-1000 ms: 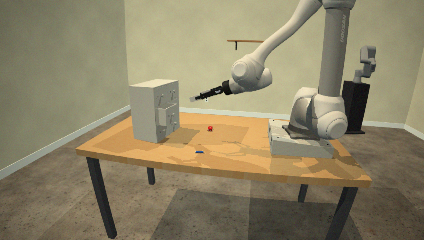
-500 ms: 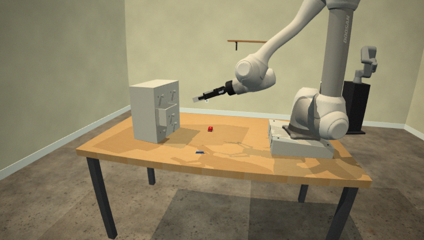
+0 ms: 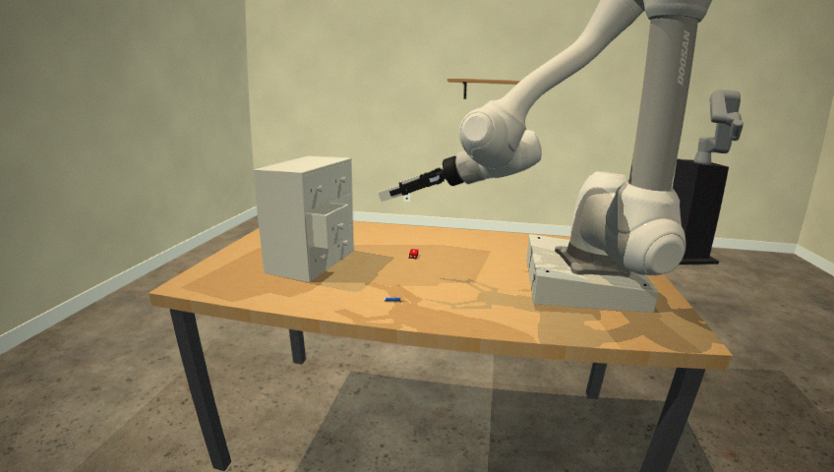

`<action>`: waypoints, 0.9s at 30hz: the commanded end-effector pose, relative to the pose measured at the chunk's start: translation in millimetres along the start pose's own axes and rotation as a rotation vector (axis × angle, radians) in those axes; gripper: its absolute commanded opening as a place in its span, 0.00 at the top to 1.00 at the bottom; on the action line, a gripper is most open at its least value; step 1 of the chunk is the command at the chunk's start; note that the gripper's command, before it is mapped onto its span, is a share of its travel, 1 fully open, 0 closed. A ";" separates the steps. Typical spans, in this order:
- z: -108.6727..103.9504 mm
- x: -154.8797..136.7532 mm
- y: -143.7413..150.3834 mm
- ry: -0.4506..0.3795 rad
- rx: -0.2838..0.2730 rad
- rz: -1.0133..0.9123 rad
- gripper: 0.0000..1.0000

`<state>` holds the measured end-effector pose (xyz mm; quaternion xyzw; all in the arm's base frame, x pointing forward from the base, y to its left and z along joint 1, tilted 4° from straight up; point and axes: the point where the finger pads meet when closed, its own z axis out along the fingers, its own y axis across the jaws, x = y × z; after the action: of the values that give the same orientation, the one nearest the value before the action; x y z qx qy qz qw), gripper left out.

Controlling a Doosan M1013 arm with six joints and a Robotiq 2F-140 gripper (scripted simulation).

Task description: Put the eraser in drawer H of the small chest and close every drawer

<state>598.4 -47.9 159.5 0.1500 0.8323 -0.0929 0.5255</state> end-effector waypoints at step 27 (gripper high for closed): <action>-2.9 -7.0 -0.7 0.240 0.002 -0.001 0.00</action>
<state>599.1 -47.3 166.7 0.1567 0.8826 -0.0708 0.4376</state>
